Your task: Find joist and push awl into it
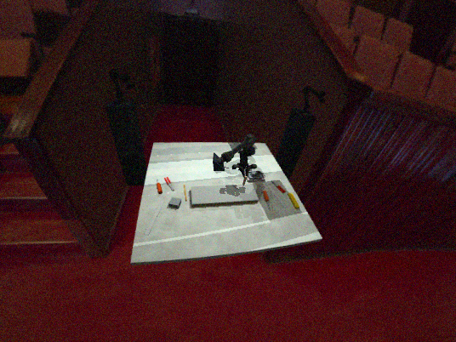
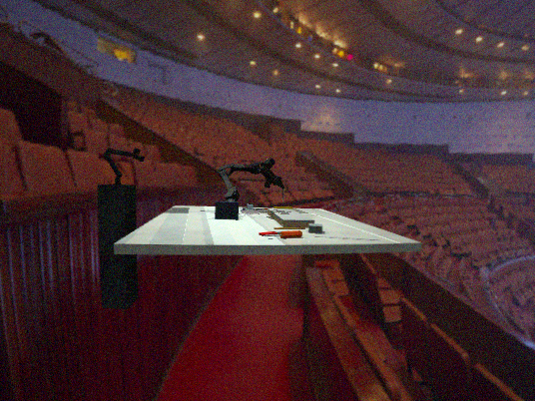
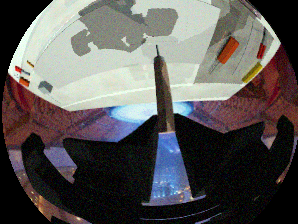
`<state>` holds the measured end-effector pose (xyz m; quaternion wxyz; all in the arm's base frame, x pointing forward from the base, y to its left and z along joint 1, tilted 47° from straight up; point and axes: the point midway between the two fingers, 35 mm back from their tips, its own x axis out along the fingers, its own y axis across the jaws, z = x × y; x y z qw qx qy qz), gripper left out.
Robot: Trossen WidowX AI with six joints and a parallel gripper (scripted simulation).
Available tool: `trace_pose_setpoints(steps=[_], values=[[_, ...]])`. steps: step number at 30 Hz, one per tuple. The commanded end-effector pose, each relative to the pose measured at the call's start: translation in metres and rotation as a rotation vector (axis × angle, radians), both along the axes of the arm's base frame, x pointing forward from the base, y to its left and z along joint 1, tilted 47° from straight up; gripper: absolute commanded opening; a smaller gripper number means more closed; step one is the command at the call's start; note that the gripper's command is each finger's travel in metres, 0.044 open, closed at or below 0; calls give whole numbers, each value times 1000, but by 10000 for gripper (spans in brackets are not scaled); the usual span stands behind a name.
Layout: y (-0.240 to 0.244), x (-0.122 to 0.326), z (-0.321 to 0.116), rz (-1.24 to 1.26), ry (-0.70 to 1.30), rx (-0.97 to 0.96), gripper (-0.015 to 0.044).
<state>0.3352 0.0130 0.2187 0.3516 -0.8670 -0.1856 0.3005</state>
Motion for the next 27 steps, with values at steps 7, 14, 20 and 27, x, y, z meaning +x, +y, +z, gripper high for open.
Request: trace_pose_setpoints(steps=[7,14,20,27], values=[[5,-1,-7,-4,6,1,0],[9,-1,-10,-4,6,2,0],[11,-1,-13,-4,6,2,0],[15,-1,-16,-4,5,2,0]])
